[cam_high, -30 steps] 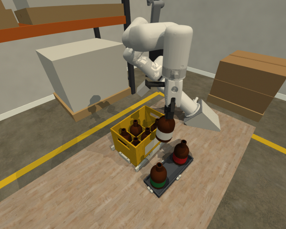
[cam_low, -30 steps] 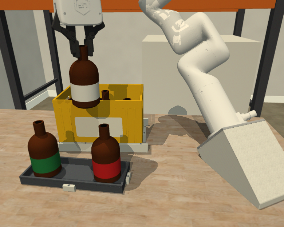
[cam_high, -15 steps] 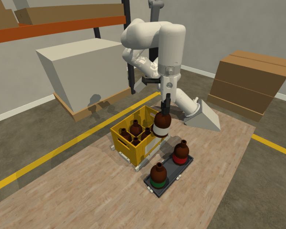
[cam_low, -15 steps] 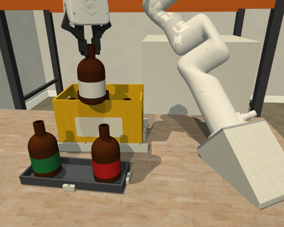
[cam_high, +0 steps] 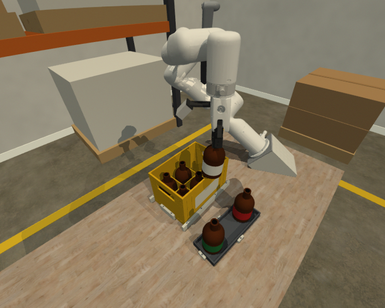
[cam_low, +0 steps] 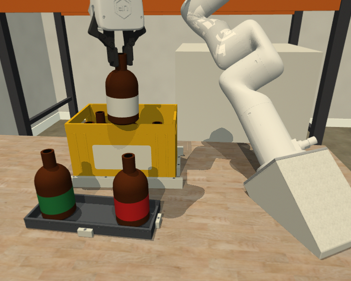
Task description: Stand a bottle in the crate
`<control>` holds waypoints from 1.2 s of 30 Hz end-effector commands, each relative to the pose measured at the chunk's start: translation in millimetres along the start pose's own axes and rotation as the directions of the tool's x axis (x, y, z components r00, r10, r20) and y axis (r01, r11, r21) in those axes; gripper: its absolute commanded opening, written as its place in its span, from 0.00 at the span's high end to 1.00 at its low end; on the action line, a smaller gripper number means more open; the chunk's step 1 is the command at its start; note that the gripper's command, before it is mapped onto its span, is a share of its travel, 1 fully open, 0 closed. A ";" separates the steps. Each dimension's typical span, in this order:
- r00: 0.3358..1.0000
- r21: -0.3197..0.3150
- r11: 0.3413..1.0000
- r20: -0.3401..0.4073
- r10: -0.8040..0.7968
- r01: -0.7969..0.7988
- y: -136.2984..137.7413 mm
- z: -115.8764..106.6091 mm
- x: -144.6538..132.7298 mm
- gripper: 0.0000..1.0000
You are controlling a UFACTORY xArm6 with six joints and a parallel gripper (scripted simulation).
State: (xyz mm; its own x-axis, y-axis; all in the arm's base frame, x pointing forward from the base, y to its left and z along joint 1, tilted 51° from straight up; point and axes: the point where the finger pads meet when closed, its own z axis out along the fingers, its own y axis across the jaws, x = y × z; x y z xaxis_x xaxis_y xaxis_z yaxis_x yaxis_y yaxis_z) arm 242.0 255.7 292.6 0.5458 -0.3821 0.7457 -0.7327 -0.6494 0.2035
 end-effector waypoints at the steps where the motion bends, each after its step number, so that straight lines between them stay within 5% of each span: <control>1: 1.000 0.003 1.000 0.001 0.000 0.000 7.5 -1.0 3.8 1.00; 36: 1.000 0.003 1.000 0.001 0.000 0.000 74.0 -0.8 36.0 1.00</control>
State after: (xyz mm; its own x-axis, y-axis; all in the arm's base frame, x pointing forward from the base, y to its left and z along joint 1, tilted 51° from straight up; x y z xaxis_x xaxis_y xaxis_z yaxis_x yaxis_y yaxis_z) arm 210.3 199.1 330.6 0.5460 -0.3819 0.7457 -0.7324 -0.6497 0.2035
